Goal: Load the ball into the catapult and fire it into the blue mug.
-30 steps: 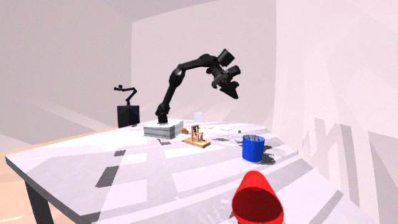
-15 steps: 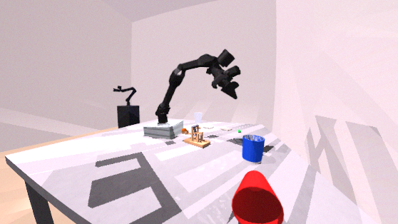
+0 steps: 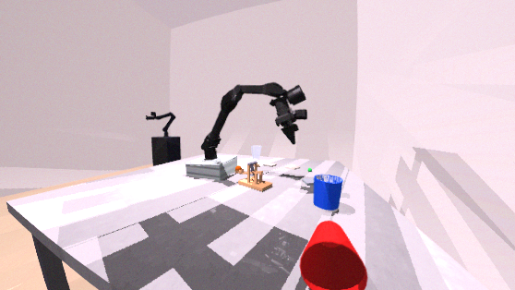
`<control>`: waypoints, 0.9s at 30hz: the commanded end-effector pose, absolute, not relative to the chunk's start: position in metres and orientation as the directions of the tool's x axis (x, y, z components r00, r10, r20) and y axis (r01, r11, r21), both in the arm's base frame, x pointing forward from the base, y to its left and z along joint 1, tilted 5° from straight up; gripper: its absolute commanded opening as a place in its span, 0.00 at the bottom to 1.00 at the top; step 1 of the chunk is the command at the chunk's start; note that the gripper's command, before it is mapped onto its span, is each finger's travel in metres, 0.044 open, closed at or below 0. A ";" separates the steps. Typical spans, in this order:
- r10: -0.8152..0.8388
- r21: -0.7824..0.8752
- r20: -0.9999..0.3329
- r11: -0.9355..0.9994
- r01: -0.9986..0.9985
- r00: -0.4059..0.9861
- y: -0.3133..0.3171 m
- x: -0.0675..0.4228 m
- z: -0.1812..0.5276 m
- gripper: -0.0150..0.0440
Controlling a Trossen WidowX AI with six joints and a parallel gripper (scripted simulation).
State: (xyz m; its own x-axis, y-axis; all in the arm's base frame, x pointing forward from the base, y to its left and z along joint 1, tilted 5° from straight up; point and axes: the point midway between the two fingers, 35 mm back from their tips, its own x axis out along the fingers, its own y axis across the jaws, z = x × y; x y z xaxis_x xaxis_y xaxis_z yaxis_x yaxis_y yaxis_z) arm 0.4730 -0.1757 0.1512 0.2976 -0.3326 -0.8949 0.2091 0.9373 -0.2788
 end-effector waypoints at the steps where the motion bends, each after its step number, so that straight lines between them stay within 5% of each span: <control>1: -0.336 -0.320 -0.915 0.942 0.105 0.222 -0.156 0.458 0.136 0.25; 27: -0.467 -0.289 -0.864 0.767 -0.574 -0.190 -0.069 0.344 0.073 0.25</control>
State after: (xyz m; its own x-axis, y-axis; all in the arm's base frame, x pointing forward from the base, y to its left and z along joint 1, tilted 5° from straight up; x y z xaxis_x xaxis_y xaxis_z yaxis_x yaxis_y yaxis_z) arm 0.3615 -0.0760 0.0763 -0.1443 -0.4355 -0.8885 -0.4884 0.8123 -0.3188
